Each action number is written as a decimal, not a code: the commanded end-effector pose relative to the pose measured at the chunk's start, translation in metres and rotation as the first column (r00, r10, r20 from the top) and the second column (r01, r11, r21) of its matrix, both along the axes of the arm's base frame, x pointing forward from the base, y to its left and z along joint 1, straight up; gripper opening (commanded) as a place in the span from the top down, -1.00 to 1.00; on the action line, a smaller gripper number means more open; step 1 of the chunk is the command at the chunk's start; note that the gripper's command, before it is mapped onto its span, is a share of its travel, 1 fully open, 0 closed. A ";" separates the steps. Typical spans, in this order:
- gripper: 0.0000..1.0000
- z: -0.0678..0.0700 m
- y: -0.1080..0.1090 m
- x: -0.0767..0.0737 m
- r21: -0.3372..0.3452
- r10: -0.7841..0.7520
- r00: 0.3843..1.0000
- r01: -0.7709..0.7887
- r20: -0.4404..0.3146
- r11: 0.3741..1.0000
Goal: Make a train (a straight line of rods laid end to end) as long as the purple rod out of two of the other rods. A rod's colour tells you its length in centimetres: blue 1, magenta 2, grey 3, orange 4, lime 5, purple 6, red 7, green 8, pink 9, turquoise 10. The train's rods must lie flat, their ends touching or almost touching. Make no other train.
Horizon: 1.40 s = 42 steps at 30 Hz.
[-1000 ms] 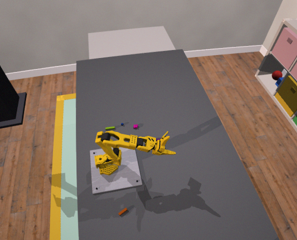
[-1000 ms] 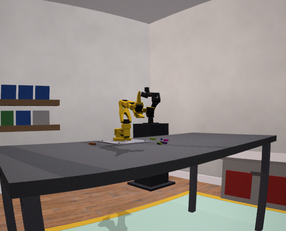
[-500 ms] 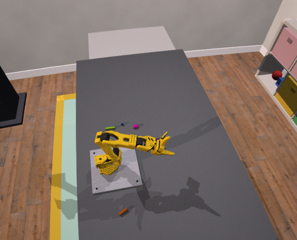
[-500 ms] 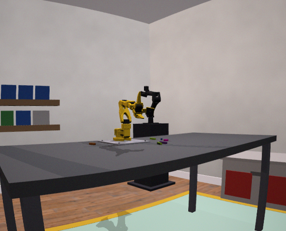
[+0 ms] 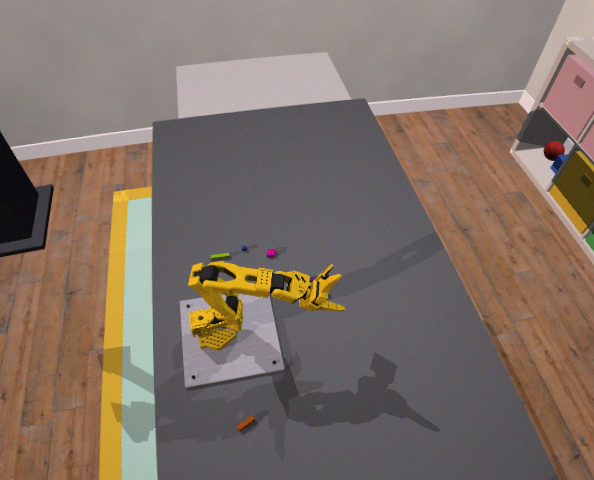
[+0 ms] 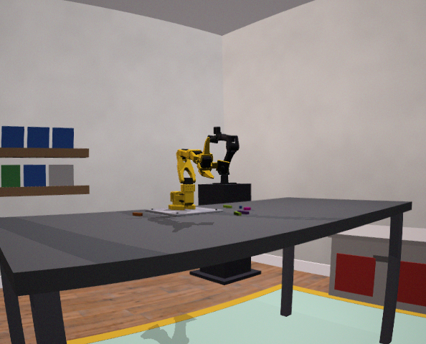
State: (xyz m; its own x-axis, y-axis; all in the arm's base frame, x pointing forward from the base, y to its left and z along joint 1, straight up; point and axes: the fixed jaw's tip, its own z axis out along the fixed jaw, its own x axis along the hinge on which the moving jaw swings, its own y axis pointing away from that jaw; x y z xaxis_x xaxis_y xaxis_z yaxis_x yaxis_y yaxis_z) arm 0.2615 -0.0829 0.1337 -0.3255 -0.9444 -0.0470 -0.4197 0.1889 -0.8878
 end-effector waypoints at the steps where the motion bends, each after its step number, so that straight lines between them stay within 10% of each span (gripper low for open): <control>1: -1.00 0.003 0.001 -0.002 -0.004 0.005 1.000 -0.005 -0.012 1.000; 42: -1.00 -0.014 0.008 -0.026 0.050 0.016 0.979 -0.006 -0.204 0.999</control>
State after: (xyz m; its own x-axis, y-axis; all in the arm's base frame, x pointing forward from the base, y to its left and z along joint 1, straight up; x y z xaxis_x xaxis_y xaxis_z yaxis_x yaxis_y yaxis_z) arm 0.2370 -0.0752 0.1136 -0.3306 -0.9431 -0.0349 -0.5952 0.2370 -0.7678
